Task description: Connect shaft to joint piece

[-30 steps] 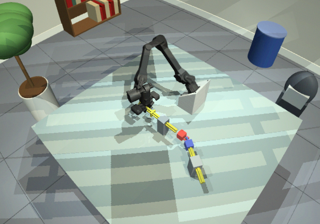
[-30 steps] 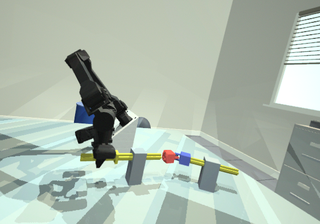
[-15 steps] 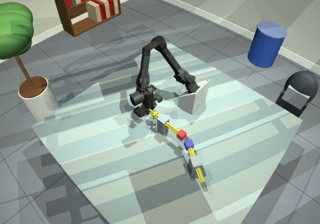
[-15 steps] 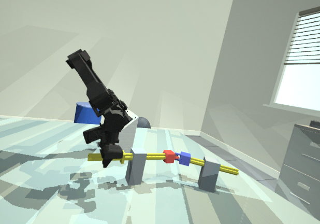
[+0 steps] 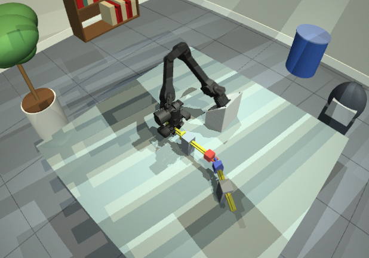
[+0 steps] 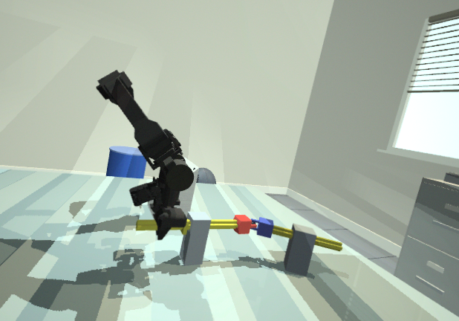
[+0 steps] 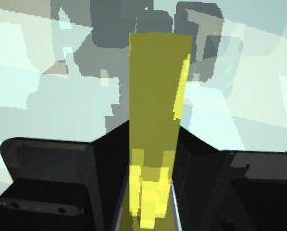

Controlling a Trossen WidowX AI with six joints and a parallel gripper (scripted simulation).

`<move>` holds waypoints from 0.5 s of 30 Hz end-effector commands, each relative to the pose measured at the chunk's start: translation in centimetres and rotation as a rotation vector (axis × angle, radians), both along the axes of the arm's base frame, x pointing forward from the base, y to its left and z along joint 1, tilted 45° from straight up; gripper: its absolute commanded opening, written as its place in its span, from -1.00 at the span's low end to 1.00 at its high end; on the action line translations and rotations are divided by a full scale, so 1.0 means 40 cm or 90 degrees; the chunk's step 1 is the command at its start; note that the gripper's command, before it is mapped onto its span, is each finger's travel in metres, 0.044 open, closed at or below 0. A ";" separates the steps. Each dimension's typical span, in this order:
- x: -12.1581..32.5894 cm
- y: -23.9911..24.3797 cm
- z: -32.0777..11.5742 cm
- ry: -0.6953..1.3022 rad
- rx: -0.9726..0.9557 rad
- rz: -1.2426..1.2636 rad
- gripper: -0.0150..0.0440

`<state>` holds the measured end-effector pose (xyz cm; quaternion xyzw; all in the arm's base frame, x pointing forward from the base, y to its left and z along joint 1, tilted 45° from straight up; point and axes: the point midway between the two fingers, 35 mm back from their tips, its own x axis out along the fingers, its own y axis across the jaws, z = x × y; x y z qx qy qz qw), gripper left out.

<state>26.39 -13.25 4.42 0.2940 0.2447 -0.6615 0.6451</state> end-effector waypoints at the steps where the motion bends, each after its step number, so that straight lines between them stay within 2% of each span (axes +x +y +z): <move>1: 0.001 0.015 -0.021 0.004 0.005 0.001 -0.49; 15: 0.001 0.015 -0.015 0.000 -0.001 0.000 -0.49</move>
